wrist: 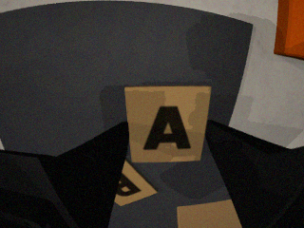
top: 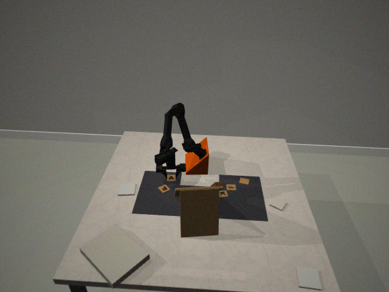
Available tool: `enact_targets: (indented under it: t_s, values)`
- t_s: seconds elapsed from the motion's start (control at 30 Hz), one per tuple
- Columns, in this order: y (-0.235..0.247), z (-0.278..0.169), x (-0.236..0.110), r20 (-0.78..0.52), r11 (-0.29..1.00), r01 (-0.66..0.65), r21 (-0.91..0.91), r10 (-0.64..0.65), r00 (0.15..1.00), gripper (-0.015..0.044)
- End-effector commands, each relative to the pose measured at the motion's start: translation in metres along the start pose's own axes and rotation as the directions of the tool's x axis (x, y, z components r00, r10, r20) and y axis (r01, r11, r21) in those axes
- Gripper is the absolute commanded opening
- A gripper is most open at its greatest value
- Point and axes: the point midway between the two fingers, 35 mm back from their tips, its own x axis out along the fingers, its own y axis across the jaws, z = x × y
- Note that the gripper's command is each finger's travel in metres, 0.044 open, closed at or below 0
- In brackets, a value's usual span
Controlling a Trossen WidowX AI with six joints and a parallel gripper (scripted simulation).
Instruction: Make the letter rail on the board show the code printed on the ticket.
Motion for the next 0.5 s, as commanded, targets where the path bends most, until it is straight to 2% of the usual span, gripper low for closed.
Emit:
enact_targets:
  t_s: [0.0,0.47]
  values:
    - [0.0009,0.0001,-0.0030,-0.002,1.000,-0.007,0.009,0.007,1.000,0.0000]
    - [-0.0005,-0.0001,-0.0095,-0.003,1.000,-0.006,0.009,0.007,1.000,0.0000]
